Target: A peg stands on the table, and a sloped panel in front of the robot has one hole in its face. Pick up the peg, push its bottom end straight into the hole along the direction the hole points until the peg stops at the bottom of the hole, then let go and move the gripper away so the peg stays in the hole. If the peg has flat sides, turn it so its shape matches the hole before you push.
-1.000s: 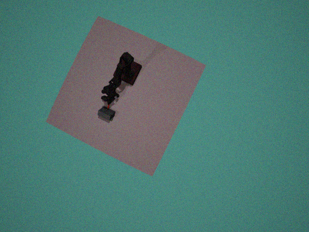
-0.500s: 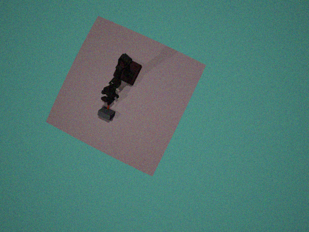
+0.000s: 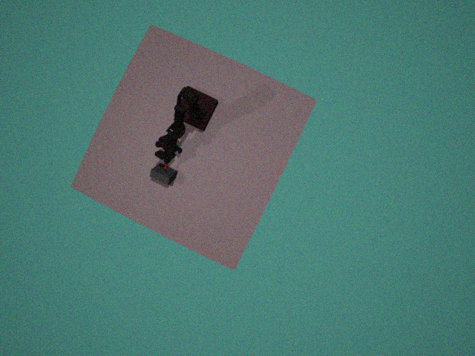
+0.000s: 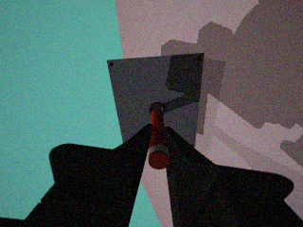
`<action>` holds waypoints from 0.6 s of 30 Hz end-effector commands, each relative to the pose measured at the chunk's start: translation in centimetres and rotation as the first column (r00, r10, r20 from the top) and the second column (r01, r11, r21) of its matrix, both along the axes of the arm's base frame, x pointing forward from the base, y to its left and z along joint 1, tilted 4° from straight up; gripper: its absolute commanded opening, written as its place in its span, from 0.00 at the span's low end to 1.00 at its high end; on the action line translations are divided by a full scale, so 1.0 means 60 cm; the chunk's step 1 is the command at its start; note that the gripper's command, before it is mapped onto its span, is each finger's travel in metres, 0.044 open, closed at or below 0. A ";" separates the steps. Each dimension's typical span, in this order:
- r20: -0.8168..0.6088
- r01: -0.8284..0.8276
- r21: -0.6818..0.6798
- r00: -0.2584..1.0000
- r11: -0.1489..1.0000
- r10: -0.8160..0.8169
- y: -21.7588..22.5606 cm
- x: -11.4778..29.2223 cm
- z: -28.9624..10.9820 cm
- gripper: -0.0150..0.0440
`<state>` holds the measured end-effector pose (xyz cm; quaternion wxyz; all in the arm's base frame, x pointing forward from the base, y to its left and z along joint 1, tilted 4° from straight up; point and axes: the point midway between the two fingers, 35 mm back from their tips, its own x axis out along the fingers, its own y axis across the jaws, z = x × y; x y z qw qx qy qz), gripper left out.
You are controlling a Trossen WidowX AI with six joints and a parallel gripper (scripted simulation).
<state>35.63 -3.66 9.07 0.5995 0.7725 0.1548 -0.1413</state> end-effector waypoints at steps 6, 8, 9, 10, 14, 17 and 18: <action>0.001 0.000 0.000 1.000 1.000 0.000 0.000 -0.001 0.001 0.25; 0.001 0.000 0.000 1.000 1.000 0.000 0.000 -0.001 0.001 0.25; 0.001 0.000 0.000 1.000 1.000 0.000 0.000 -0.001 0.001 0.25; 0.001 0.000 0.000 1.000 1.000 0.000 0.000 -0.001 0.001 0.25; 0.001 0.000 0.000 1.000 1.000 0.000 0.000 -0.001 0.001 0.25; 0.001 0.000 0.000 1.000 1.000 0.000 -0.001 -0.001 -0.001 0.25; 0.001 0.000 0.000 1.000 1.000 0.000 -0.001 -0.001 -0.001 0.25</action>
